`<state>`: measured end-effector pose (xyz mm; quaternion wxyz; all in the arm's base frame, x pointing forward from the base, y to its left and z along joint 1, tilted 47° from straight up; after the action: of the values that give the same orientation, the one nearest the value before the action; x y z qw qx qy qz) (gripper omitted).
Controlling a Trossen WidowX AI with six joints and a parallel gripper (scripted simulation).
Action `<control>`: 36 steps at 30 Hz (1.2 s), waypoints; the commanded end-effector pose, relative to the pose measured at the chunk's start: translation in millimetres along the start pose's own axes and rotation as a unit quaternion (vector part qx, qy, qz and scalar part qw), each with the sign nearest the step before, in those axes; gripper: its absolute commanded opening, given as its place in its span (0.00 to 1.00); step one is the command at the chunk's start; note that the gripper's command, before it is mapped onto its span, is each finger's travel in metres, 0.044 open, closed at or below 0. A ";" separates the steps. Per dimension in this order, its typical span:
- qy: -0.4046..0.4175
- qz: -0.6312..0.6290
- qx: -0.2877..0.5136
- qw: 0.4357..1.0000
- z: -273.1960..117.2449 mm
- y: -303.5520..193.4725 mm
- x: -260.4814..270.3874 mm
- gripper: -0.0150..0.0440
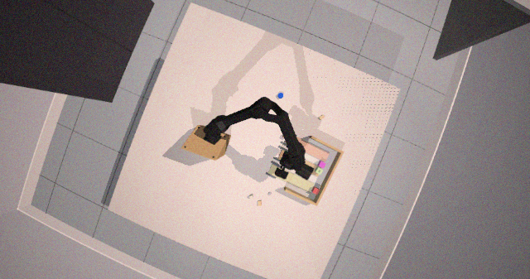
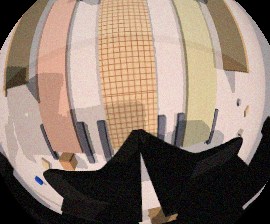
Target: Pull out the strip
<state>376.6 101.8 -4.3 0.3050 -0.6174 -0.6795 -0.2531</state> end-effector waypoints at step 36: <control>0.005 0.002 0.002 1.000 24.3 -4.5 2.0 0.25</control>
<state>369.6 119.0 -19.5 0.3077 -0.6173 -0.6787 -0.2522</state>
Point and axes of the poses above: the point midway between the two fingers, 35 mm back from their tips, its own z axis out along the fingers, its own x axis across the jaws, y = z × x, the point moved 2 cm from there along -z, back along the fingers, and after that the axes turned 1 degree about -z, right-handed, at the moved point
